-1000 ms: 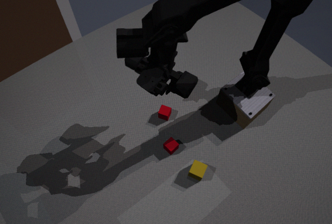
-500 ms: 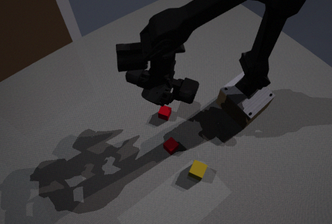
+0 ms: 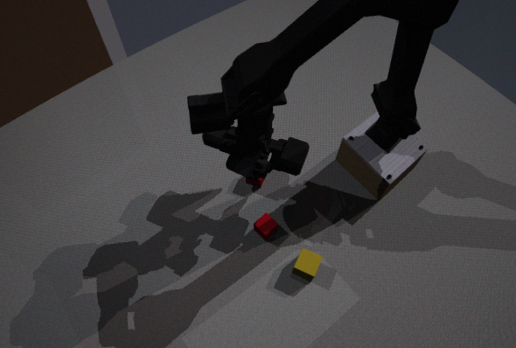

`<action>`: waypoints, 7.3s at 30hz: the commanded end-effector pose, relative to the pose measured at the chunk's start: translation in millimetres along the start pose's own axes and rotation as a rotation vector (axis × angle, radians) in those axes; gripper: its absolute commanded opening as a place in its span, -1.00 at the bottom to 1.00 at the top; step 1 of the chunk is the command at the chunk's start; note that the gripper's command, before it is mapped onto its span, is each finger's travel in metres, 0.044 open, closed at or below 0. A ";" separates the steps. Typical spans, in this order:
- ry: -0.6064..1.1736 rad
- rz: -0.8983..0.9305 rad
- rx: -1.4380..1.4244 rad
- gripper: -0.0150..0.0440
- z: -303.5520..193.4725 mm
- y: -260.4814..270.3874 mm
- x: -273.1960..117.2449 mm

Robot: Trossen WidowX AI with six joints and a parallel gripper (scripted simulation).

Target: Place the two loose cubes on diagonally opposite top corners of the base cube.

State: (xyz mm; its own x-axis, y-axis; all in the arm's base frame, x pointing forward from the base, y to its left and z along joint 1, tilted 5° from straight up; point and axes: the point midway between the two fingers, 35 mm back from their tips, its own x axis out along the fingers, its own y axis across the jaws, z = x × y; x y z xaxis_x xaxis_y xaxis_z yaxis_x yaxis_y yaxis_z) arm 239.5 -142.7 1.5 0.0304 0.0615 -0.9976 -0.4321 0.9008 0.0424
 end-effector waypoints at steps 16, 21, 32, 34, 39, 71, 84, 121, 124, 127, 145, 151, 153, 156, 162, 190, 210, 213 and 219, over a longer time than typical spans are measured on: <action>-0.001 0.004 0.004 0.41 -0.1 1.2 30.8; -0.001 0.005 0.004 0.41 -0.3 1.5 36.5; -0.001 0.004 0.004 -0.14 -0.1 1.1 34.6; -0.001 0.004 0.004 -0.14 0.5 0.1 29.5; -0.001 0.004 0.004 -0.14 1.8 -2.3 14.9; -0.001 0.004 0.006 -0.14 0.4 -0.1 -73.6; -0.001 0.003 0.161 -0.14 33.4 14.5 -67.8; -0.007 0.010 0.626 -0.14 121.2 86.0 -49.2; -0.007 0.011 0.663 -0.14 127.2 93.5 -47.6; -0.007 0.012 0.701 -0.14 133.0 101.3 -46.0; -0.006 0.021 0.883 -0.14 157.7 141.8 -38.3; -0.006 0.021 0.883 -0.14 157.7 141.8 -38.3; -0.006 0.021 0.883 -0.14 157.7 141.8 -38.3; -0.006 0.021 0.883 -0.14 157.7 141.8 -38.3; -0.006 0.021 0.887 -0.14 158.1 142.0 -26.6; -0.006 0.021 0.885 -0.14 158.0 142.5 -11.1; -0.006 0.019 0.887 0.20 157.8 142.0 -22.0; -0.006 0.019 0.887 0.20 157.7 141.9 -25.3; -0.006 0.019 0.887 0.20 157.7 141.8 -32.4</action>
State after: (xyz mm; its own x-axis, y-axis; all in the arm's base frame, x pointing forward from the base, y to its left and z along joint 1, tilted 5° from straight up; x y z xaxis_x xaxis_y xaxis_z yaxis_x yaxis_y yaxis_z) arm 317.8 51.0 41.4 0.0277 0.0782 -0.9966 0.4286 0.8997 0.0825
